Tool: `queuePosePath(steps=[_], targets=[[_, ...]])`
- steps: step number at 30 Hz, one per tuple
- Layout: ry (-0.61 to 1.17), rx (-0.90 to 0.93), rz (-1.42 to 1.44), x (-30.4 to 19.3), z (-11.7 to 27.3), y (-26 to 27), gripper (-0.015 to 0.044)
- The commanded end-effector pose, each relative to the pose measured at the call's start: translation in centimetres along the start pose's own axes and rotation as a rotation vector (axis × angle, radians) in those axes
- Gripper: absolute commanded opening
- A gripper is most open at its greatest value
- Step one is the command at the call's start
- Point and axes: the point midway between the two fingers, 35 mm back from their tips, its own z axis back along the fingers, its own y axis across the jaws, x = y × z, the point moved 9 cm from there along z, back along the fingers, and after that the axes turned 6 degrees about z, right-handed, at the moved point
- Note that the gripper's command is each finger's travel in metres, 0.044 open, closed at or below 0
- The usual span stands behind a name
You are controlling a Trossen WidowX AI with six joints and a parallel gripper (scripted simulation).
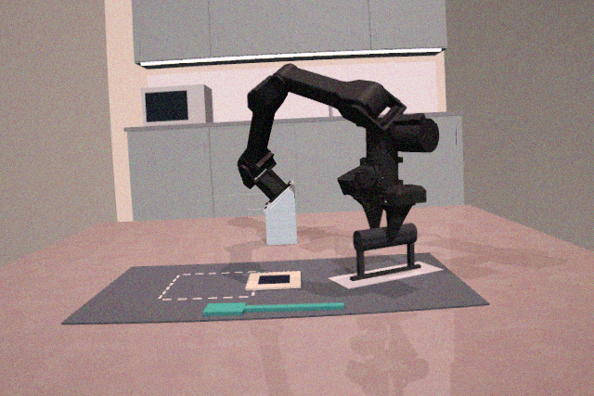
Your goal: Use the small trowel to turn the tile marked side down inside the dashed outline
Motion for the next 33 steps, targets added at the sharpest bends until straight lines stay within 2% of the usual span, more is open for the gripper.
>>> queuePosePath(steps=[1, 7, 8, 13, 33], targets=[[0.004, 0.025, -0.007, -0.2, 3.5, -0.1, 0.0270], [0.004, 0.025, -0.007, -0.1, 3.7, -0.2, 0.0270], [0.000, 0.036, -0.001, -0.3, 4.1, -0.1, 0.0296], [0.002, 0.045, 0.030, -0.3, 4.7, -0.2, 0.0300], [-0.020, 0.228, 0.623, -1.2, 3.0, -0.3, 0.0300]])
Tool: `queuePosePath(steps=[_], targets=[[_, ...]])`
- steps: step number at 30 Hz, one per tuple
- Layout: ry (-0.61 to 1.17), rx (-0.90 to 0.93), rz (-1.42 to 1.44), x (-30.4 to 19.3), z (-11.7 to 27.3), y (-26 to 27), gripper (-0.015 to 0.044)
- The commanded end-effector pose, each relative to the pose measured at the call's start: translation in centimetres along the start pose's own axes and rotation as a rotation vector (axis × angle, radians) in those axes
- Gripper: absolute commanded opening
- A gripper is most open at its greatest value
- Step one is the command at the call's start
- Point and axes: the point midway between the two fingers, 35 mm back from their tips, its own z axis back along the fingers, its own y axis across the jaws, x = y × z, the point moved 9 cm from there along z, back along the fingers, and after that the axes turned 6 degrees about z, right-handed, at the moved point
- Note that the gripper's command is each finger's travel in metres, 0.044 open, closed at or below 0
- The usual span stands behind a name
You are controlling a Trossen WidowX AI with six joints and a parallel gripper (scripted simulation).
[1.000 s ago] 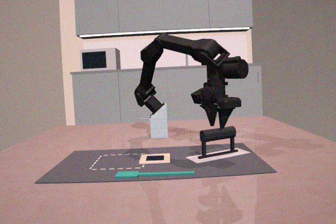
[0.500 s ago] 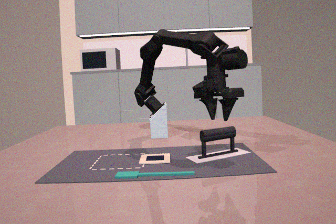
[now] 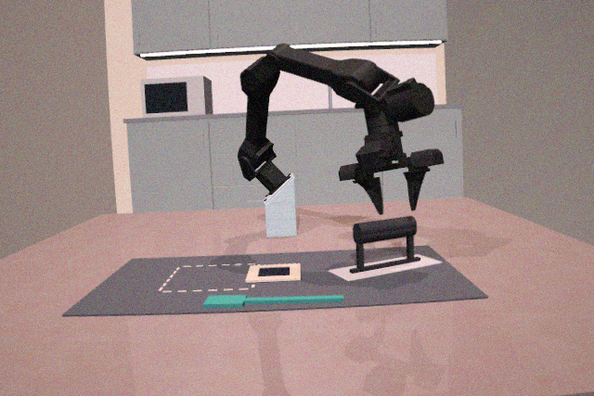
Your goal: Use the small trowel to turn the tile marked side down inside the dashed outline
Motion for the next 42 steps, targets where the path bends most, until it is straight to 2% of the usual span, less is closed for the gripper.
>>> queuePosePath(steps=[1, 24, 42], targets=[[-0.010, 0.033, 0.095, -0.1, 0.0, -0.1, 0.0300], [-0.205, 0.178, 0.825, -1.3, -1.4, -1.1, 0.0300], [-0.445, 0.158, 1.395, -2.4, -1.8, -3.1, 0.0300]])
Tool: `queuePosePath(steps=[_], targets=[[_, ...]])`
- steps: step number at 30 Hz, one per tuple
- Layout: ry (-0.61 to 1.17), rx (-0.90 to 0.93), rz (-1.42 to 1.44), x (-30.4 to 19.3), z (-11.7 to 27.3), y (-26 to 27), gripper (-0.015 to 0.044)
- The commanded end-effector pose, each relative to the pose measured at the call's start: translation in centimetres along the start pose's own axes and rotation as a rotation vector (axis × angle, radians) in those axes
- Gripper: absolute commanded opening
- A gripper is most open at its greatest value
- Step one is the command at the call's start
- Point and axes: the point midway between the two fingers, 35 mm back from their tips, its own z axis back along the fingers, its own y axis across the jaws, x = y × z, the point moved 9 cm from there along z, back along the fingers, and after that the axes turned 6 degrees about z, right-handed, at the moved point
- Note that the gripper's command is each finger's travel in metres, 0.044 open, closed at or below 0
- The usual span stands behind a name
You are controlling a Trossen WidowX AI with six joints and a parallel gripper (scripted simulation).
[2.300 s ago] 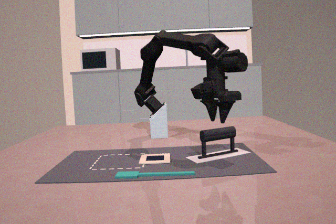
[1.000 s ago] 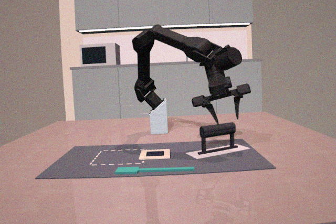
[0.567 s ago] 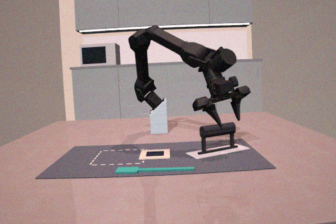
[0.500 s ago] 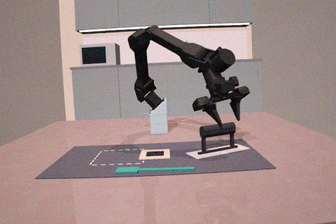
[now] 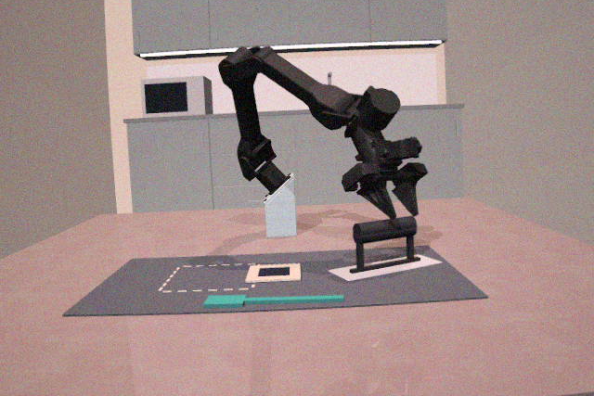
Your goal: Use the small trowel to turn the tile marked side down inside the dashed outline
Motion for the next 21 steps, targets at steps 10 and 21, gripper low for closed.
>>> queuePosePath(steps=[10, 21], targets=[[-0.085, -0.078, 0.404, -1.5, 1.0, 0.4, 0.0300], [-0.137, -0.181, 0.751, -3.2, 1.7, 0.8, 0.0300]])
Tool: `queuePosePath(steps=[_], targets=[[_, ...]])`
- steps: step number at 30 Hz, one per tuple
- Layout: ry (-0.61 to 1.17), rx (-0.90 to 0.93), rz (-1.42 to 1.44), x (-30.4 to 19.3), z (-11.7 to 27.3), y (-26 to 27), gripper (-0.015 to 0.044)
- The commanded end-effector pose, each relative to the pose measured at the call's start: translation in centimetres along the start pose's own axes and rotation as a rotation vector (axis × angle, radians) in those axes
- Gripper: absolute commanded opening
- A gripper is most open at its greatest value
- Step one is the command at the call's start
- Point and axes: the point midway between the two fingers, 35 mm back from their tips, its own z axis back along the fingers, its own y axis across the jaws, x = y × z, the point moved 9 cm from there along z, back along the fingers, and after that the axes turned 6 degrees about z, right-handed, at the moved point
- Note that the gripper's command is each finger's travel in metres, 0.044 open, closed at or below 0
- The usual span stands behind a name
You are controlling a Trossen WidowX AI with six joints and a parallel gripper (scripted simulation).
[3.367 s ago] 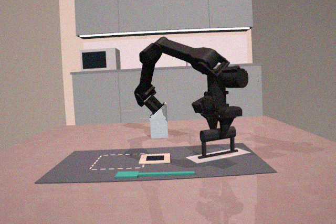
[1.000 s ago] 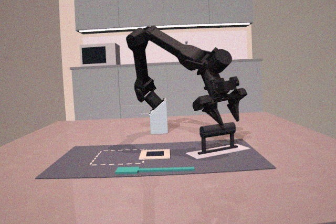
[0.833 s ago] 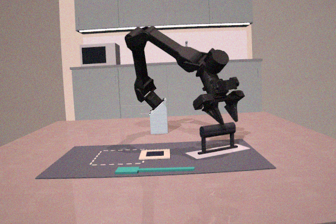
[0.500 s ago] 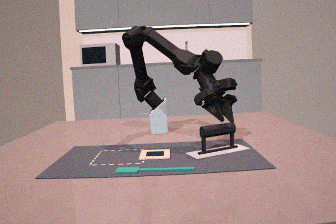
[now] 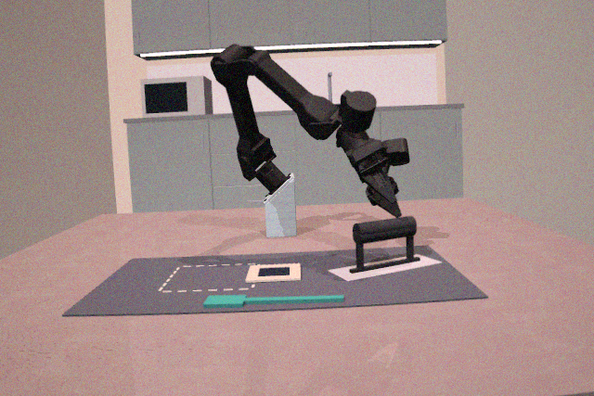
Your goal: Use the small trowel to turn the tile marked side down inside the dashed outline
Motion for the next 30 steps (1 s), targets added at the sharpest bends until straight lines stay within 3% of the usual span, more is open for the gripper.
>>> queuePosePath(steps=[1, 17, 30], targets=[[-0.004, -0.029, 0.091, -0.4, 0.4, 0.3, 0.0300], [0.049, -0.105, 0.601, -4.7, 1.2, 3.4, 0.0300], [0.052, -0.107, 0.623, -4.9, 0.1, 3.2, 0.0300]])
